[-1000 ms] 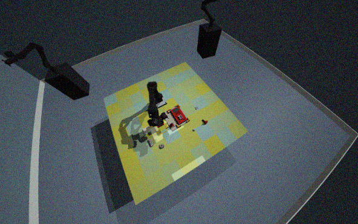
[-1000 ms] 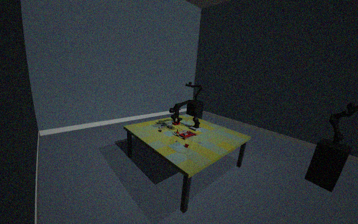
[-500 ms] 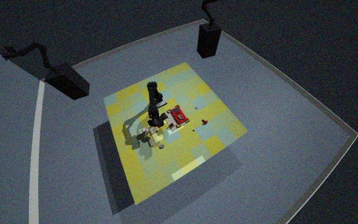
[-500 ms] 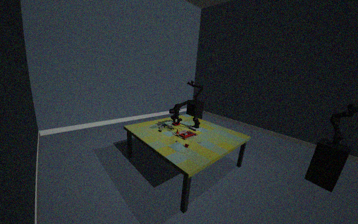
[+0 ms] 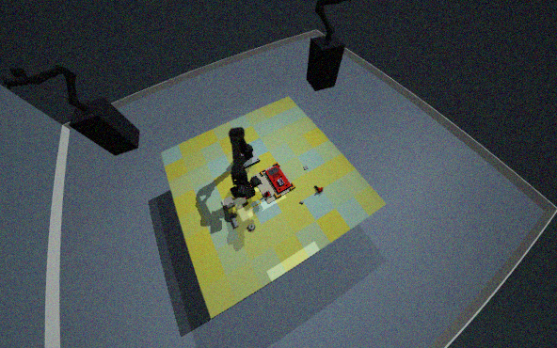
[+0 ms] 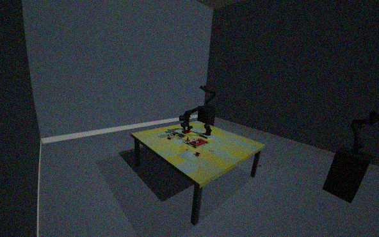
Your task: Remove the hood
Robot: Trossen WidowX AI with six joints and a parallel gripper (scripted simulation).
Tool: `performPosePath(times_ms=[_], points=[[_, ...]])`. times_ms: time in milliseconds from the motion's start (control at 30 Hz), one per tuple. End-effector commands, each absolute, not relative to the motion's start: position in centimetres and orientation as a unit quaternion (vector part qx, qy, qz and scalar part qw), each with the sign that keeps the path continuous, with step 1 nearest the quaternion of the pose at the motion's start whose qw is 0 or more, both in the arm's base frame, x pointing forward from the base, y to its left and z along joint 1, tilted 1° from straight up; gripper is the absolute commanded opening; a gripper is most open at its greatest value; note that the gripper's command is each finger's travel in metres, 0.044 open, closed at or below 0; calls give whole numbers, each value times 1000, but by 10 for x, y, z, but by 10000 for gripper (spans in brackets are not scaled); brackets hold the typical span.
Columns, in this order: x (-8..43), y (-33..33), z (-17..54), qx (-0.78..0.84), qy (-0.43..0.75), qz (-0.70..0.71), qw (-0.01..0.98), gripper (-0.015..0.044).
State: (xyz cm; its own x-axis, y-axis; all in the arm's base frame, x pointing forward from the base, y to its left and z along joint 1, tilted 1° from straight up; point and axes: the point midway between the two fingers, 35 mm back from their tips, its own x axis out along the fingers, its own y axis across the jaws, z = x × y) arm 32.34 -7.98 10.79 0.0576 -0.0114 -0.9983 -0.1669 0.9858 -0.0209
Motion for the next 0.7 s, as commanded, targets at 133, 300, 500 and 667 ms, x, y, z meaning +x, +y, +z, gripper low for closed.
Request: performPosePath(times_ms=[133,300,500,667], points=[[322,-79,101,-65,686,58,723,0],[323,-79,98,-65,686,58,723,0],[323,-79,94,-65,686,58,723,0],[323,-79,91,-65,686,58,723,0]])
